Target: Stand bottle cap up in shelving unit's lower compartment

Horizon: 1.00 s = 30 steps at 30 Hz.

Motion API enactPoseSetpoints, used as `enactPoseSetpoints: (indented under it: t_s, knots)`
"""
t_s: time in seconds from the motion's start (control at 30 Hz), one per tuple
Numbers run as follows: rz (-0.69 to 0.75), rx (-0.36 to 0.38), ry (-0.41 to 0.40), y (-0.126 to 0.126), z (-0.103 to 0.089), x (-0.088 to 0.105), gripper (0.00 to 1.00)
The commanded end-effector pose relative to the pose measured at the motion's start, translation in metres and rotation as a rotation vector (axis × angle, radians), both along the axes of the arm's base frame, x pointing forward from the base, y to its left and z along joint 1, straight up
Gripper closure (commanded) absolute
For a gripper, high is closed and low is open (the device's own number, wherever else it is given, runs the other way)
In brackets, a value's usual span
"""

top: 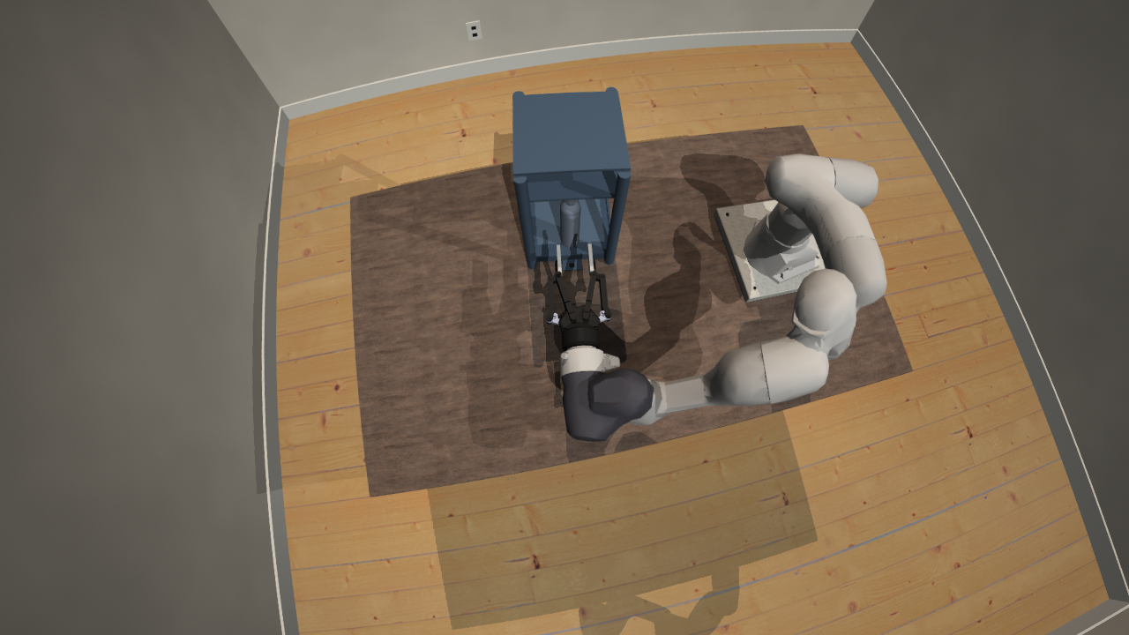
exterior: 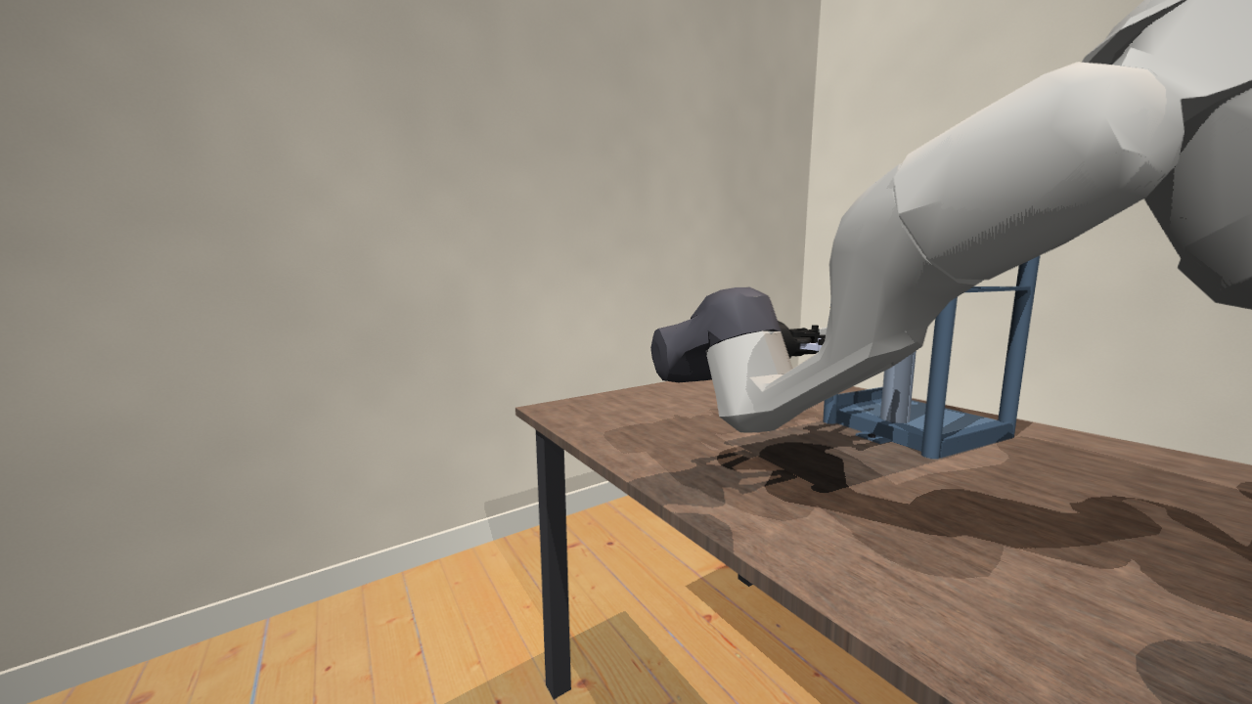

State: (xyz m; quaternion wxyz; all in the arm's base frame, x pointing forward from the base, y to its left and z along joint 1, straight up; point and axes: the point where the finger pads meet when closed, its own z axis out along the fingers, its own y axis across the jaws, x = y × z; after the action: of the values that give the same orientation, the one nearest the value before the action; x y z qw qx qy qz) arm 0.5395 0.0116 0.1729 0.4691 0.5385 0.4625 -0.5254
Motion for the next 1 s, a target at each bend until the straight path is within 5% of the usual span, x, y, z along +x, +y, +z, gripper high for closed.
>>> enactPoseSetpoints:
  t_s: [0.0, 0.37, 0.9, 0.93, 0.97]
  knots:
    - [0.002, -0.001, 0.015, 0.0, 0.012, 0.0, 0.6]
    - [0.002, -0.001, 0.015, 0.0, 0.039, 0.0, 0.6]
    - [0.002, -0.001, 0.015, 0.0, 0.048, 0.0, 0.6]
    - [0.002, -0.001, 0.015, 0.0, 0.048, 0.0, 0.0]
    - [0.002, -0.001, 0.015, 0.0, 0.048, 0.0, 0.0]
